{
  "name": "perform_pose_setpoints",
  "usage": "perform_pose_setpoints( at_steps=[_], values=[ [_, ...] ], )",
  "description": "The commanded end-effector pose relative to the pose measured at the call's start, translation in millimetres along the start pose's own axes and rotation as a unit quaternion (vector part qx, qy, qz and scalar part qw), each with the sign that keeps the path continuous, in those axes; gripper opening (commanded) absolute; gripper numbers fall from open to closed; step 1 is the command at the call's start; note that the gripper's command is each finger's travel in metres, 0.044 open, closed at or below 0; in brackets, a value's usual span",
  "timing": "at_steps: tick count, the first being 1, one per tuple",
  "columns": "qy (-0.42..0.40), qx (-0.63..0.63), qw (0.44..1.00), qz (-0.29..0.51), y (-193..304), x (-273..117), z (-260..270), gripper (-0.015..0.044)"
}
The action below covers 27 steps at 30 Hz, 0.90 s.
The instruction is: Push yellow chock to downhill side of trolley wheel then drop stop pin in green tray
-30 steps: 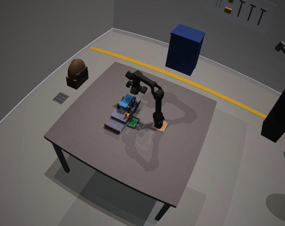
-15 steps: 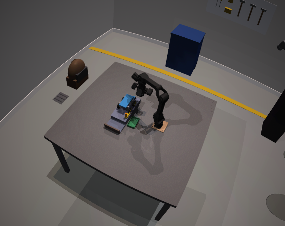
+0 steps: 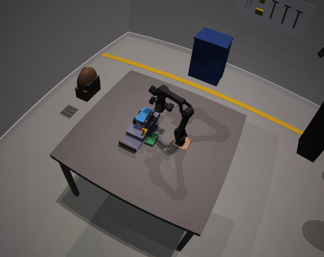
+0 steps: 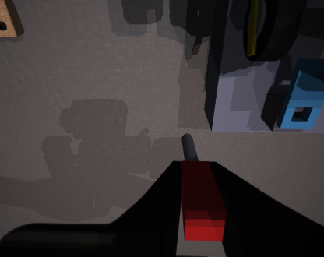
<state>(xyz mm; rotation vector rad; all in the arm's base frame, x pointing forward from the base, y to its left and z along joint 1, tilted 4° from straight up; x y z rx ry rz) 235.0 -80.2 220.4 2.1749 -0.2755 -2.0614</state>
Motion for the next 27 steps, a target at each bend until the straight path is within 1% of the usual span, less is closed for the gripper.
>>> perform_pose_setpoints(
  at_steps=[1,27],
  values=[
    [0.000,0.000,1.000,0.002,-13.1,-1.7,2.1,0.0000],
    [0.000,0.001,1.000,-0.003,-105.6,-12.5,11.5,0.0000]
  ],
)
Point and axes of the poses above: the point midway between the two fingers, 35 mm back from their tips, its own x axis out along the fingers, its own z axis across the jaws, y = z × x, the point moved 3 cm from there along -x, back along the fingers, and after that the axes turned 7 degrees about x, right-handed, at the moved point
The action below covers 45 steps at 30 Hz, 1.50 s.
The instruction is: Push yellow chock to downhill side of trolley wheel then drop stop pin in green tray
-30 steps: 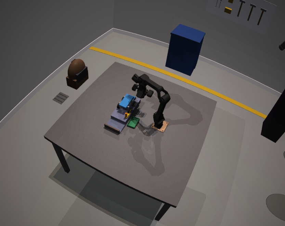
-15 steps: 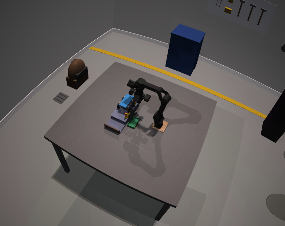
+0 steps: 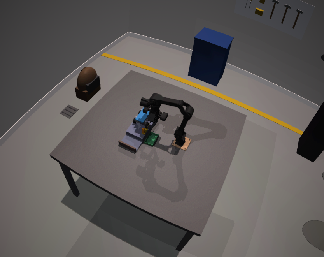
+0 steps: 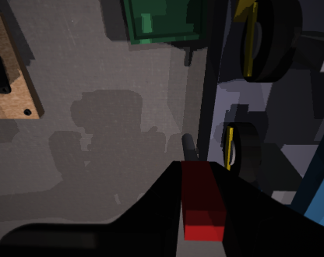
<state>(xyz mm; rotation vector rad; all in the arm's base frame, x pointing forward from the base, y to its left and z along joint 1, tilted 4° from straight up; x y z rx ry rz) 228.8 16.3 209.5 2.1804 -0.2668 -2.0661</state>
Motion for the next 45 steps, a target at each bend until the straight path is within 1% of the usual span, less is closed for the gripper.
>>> perform_pose_setpoints(
  at_steps=[1,21,27,36,45],
  values=[
    [0.000,0.000,1.000,0.002,-13.0,-1.7,2.3,0.0000],
    [-0.001,0.000,1.000,-0.002,-86.8,-10.9,14.8,0.0000],
    [-0.001,-0.002,1.000,-0.002,-91.0,-11.7,15.7,0.0000],
    [0.008,-0.124,0.992,-0.025,-87.9,-11.3,16.6,0.0000],
    [0.025,-0.259,0.964,-0.046,-84.6,-11.0,17.6,0.0000]
  ],
)
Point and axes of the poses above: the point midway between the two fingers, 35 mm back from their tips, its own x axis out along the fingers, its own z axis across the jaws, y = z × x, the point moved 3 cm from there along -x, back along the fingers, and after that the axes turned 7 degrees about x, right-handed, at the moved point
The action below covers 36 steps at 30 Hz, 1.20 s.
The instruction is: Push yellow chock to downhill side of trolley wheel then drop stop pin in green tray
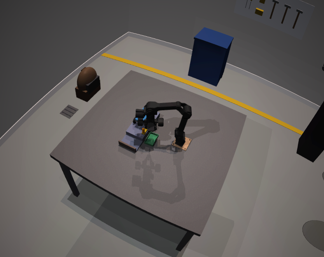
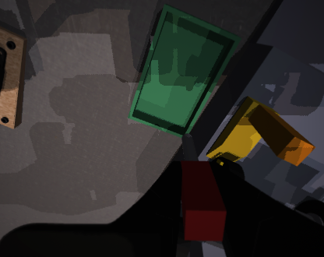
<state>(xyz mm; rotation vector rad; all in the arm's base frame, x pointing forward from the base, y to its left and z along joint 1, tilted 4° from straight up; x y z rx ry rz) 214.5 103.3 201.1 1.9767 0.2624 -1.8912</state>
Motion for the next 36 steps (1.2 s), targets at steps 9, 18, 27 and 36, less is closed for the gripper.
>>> perform_pose_setpoints(
  at_steps=[9,18,27,36],
  values=[
    [0.030,-0.175,0.984,-0.020,3.7,-0.3,3.0,0.0000],
    [0.037,-0.303,0.951,-0.041,6.9,0.5,3.0,0.0000],
    [0.052,-0.427,0.901,-0.060,10.3,0.9,2.8,0.0000],
    [0.072,-0.533,0.840,-0.072,13.4,1.0,2.5,0.0000]
  ],
)
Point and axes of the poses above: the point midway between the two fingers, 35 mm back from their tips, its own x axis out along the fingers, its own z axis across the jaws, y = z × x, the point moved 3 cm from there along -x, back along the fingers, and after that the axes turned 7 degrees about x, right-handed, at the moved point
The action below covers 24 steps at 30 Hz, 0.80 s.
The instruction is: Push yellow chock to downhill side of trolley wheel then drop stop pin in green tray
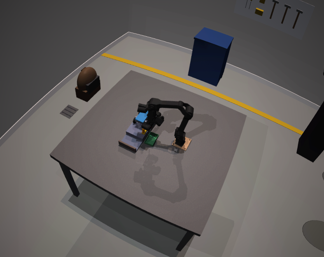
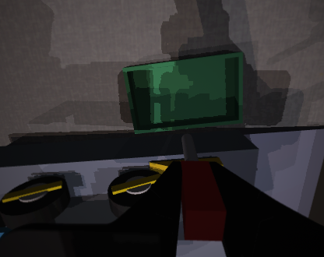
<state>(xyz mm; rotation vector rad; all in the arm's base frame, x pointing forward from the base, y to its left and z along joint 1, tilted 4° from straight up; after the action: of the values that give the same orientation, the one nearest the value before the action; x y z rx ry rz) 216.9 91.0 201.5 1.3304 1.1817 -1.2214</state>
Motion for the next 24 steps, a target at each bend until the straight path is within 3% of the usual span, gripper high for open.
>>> perform_pose_setpoints(
  at_steps=[1,19,24],
  values=[
    [0.008,-0.035,0.999,-0.003,0.8,-0.6,0.9,0.0000],
    [0.011,-0.065,0.998,-0.008,-14.0,19.4,3.6,0.0000],
    [0.050,-0.064,0.997,-0.017,-13.8,28.5,3.9,0.0000]
  ],
)
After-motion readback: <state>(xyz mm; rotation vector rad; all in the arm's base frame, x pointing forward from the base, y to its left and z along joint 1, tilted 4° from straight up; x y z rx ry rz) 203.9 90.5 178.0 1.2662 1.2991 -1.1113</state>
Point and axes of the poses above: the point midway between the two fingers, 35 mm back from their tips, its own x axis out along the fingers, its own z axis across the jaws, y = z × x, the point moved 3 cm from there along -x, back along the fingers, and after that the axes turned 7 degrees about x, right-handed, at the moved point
